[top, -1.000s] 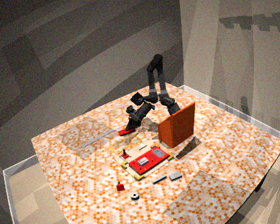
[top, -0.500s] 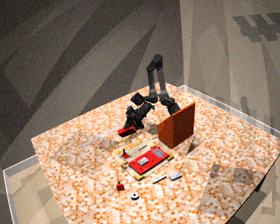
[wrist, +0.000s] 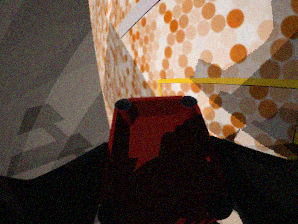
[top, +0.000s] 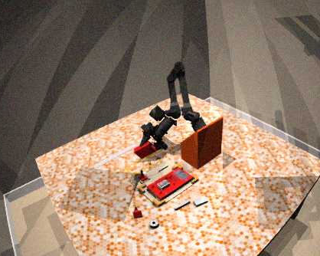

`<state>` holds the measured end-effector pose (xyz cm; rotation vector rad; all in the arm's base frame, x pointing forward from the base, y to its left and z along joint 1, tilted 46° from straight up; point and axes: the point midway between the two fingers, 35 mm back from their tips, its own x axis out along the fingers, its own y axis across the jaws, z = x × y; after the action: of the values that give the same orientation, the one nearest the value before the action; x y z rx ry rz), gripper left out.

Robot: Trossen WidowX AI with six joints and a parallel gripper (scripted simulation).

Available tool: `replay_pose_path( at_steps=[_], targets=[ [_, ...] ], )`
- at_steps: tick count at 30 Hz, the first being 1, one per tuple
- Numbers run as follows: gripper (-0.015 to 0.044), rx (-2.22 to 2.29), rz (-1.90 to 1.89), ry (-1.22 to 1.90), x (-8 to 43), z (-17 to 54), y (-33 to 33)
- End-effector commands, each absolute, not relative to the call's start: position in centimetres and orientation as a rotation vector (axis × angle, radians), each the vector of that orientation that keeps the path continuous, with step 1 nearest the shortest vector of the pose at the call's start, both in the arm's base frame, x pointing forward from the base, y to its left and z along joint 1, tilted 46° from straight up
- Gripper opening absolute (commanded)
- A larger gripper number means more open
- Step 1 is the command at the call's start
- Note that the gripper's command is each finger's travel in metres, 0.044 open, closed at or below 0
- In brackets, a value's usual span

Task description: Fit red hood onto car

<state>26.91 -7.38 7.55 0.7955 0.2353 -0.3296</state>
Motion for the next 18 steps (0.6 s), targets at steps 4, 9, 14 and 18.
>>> replay_pose_path(
  at_steps=[4,9,14,18],
  targets=[
    [0.0,0.989,-0.351,0.21,26.9,7.3,-7.5],
    [0.0,1.143,-0.373,0.188,26.8,7.0,-7.8],
    [0.0,1.297,-0.395,0.165,26.8,6.7,-8.1],
    [0.0,1.423,-0.412,0.145,26.7,6.4,-8.5]
  ],
)
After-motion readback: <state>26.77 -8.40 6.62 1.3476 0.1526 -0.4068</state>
